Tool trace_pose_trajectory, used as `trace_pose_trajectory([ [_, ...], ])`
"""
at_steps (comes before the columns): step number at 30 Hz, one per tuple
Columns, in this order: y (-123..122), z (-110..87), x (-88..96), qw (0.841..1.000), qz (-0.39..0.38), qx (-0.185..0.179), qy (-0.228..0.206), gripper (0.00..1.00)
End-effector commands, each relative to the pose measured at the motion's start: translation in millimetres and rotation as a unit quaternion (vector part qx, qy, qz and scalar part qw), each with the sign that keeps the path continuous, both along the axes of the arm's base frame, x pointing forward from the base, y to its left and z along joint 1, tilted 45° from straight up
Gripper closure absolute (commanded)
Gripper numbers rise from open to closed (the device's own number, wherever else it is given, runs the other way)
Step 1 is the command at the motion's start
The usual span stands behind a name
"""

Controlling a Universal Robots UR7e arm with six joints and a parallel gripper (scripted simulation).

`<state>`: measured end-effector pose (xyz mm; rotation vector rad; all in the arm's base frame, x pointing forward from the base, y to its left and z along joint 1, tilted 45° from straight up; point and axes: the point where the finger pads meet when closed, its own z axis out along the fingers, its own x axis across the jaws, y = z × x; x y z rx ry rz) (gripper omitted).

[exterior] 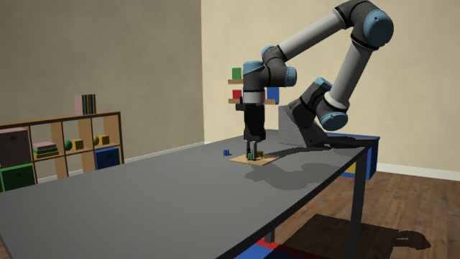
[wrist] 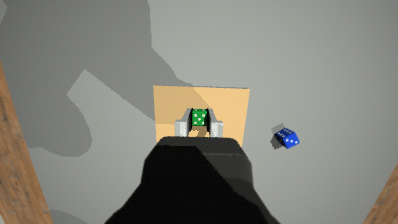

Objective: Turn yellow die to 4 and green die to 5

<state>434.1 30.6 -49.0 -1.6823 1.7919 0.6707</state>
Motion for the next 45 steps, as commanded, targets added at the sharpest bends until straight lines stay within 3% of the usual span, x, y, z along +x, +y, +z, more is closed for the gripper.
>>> trace_pose_trajectory([
  [1, -0.5, 0.2, 0.3, 1.0, 0.0, 0.0, 0.0, 0.6],
  [45, 2.3, -2.6, 0.6, 1.0, 0.0, 0.0, 0.0, 0.6],
])
